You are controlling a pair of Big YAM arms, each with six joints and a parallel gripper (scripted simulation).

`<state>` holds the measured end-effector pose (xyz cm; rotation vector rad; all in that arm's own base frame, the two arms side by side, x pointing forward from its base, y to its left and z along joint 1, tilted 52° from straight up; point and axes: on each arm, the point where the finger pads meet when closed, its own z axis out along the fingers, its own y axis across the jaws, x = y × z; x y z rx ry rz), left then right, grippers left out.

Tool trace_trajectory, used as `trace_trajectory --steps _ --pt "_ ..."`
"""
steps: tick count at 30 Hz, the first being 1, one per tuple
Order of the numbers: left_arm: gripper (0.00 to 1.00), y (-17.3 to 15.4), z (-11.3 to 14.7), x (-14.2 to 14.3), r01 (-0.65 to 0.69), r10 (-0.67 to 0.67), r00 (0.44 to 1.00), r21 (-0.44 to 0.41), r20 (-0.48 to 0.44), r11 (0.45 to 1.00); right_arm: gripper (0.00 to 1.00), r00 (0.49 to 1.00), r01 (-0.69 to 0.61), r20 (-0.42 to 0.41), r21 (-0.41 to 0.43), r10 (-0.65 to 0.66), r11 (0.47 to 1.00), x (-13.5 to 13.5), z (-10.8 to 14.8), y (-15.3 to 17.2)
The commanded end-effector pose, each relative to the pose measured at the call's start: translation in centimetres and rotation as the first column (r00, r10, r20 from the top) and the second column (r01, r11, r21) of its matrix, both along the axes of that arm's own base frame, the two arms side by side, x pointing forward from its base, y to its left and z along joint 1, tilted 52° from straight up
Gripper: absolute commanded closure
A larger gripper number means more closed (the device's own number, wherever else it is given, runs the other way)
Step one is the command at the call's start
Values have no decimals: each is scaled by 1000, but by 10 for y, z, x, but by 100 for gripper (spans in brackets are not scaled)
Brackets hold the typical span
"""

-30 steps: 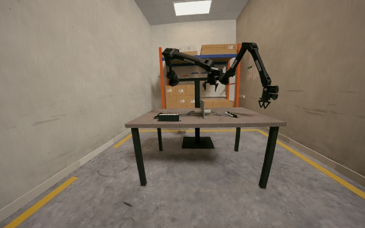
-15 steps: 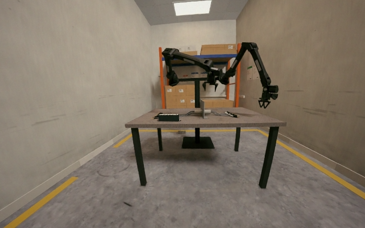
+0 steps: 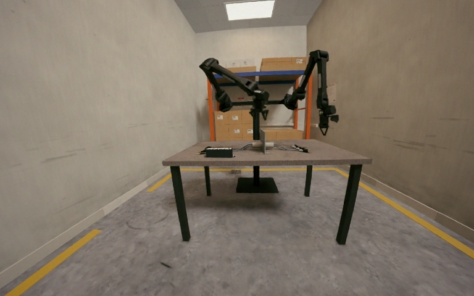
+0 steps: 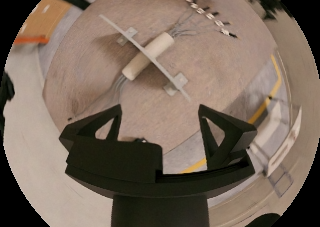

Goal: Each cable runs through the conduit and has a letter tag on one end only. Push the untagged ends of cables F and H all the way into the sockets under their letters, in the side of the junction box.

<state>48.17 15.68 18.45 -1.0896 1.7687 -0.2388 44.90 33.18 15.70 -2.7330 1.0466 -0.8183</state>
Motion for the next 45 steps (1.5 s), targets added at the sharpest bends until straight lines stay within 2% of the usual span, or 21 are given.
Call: trace_trajectory --steps 1,3,6,13,15,19,25,29,30,32,35,40,41,45 --pt "0 -28 -13 -6 32 -37 999 115 39 993 0 991 89 80 158 -103 983 2 14 -28" --pt "0 -47 -32 -15 32 -39 999 171 33 985 0 984 124 96 231 -150 965 -4 14 -48" --pt "0 -77 -47 -31 21 -38 998 272 59 962 0 963 184 117 368 -241 911 -15 12 -89" --pt "0 -120 -68 -55 0 -43 995 408 95 913 0 899 268 119 613 -422 743 -36 10 -167" --pt "0 -120 -68 -55 0 -43 995 408 95 913 0 899 268 119 613 -422 743 -36 10 -167" --pt "0 -140 -77 -65 -11 -48 993 473 112 881 0 835 298 86 759 -543 579 -51 9 -222" --pt "0 -160 -87 -76 -26 -50 990 530 129 848 0 746 290 11 895 -665 340 -71 6 -290" --pt "0 -171 -92 -82 -34 -53 989 559 138 828 0 683 259 -60 952 -728 164 -83 5 -335" --pt "0 -173 -93 -83 -36 -53 989 565 140 824 0 666 268 -96 956 -740 117 -86 -2 -346" --pt "0 -173 -93 -83 -36 -53 989 565 140 824 0 666 268 -96 956 -740 117 -86 -2 -346" --pt "0 -178 -96 -86 -42 -52 988 576 146 816 0 625 250 -167 968 -763 -6 -94 -8 -374" --pt "0 -181 -99 -89 -54 -45 986 570 158 820 0 579 190 -239 969 -779 -156 -106 -8 -413" --pt "0 -180 -97 -89 -63 -40 985 566 166 822 0 583 163 -236 972 -777 -172 -104 0 -418" --pt "0 -177 -92 -88 -77 -31 983 560 181 825 0 564 130 -268 963 -781 -237 -111 -1 -438"
